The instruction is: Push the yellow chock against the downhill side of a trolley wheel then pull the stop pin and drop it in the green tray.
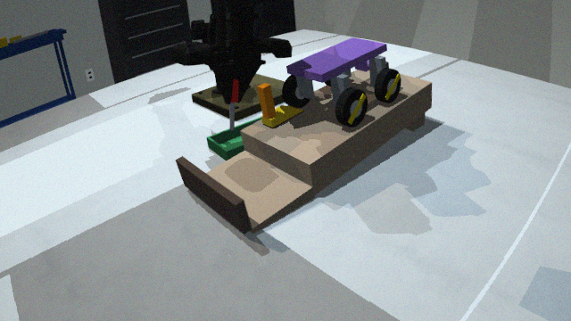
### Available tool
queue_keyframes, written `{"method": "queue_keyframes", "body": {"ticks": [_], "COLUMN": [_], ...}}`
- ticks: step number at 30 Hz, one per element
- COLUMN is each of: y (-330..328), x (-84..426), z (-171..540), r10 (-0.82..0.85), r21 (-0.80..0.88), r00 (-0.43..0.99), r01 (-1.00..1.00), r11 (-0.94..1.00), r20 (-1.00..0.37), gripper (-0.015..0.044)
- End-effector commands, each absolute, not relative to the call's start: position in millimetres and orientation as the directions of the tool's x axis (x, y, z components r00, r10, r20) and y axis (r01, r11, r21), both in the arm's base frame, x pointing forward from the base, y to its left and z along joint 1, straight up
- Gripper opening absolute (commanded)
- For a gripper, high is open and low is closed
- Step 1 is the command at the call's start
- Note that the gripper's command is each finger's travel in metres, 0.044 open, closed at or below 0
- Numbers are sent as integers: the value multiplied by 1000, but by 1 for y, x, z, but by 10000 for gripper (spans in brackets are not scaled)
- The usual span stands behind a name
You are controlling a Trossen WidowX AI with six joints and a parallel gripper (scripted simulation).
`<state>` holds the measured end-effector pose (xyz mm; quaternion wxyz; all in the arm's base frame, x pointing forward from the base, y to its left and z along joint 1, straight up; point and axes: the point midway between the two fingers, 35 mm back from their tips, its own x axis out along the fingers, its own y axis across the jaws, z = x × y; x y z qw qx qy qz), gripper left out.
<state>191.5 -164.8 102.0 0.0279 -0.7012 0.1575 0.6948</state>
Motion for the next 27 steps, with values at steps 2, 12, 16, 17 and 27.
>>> {"method": "queue_keyframes", "body": {"ticks": [2,12,16,17,27], "y": [-172,-177,-175,-174,-169], "x": [187,184,186,186,189], "z": [85,73,73,73,72], "r10": [-185,-185,-185,-185,-185], "r21": [186,186,186,186,185], "r00": [-26,-27,-27,-27,-26], "r01": [-254,-254,-254,-254,-254], "r11": [-949,-949,-949,-949,-949], "r20": [-982,-982,-982,-982,-982], "gripper": [0,53,157,184,190]}}
